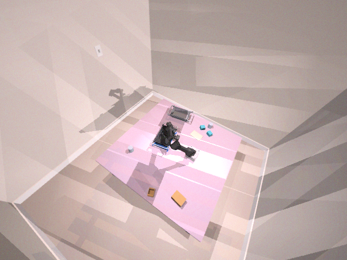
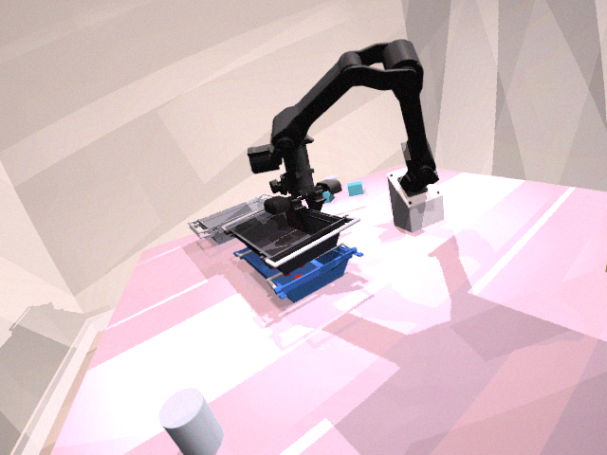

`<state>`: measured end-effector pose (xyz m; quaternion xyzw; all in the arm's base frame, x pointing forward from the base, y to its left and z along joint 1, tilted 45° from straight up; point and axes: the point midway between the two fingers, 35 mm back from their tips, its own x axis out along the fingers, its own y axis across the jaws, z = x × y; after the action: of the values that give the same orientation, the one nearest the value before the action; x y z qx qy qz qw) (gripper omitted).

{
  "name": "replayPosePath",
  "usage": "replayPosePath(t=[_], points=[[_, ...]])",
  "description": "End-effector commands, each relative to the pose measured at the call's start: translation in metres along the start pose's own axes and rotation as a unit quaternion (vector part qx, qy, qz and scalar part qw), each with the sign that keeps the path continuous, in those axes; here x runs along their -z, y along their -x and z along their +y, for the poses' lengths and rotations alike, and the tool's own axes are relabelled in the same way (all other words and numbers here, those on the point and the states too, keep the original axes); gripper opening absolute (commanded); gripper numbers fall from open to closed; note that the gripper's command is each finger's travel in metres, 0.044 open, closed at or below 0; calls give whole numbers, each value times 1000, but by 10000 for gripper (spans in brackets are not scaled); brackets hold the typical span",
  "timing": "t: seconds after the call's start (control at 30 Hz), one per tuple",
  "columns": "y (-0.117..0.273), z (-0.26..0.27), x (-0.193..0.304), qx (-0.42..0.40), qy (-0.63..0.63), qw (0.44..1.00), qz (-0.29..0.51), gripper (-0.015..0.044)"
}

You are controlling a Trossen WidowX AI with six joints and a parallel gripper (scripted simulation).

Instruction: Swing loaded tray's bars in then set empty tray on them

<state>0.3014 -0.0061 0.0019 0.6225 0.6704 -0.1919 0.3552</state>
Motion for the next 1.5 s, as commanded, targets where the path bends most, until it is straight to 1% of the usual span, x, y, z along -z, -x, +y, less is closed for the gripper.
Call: replayPosePath(t=[0.0,0.3,0.33,0.4,0.6,1.47], points=[[-6,-5,4,16,-1,1000,2,0],[-6,-5,4,16,-1,1000,2,0],[-1,-1,1,4,0,1000,1,0],[-6,-5,4,16,-1,1000,2,0],[-6,-5,4,16,-1,1000,2,0],[-6,-5,4,16,-1,1000,2,381]])
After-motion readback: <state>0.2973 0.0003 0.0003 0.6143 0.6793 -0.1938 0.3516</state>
